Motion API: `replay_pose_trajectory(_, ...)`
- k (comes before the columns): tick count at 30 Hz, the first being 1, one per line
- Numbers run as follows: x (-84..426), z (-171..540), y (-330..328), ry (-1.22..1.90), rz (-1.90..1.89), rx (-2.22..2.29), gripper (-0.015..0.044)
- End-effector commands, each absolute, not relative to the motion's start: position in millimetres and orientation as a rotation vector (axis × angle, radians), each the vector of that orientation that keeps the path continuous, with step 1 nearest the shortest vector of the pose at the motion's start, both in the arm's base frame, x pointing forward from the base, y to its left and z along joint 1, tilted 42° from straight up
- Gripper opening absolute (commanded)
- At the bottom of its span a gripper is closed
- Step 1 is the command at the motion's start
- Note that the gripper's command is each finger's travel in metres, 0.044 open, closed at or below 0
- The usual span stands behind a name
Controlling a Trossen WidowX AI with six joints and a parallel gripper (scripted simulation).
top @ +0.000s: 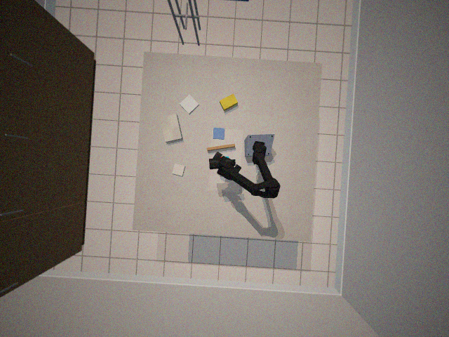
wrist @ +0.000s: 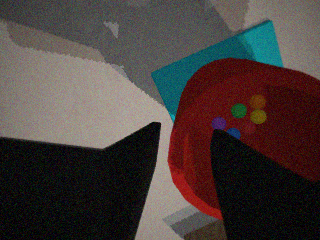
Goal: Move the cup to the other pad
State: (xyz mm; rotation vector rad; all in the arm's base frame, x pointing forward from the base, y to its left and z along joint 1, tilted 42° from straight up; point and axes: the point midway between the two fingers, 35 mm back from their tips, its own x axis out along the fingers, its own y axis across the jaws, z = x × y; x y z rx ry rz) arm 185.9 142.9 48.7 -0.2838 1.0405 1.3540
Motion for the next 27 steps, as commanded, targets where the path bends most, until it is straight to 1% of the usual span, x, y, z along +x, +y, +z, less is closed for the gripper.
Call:
replay_pose_trajectory(1,189.1,53.8,140.1,1.031,1.354,-0.291,0.0128)
replay_pose_trajectory(27,190.7,73.2,118.8,1.036,1.355,-0.285,0.0128)
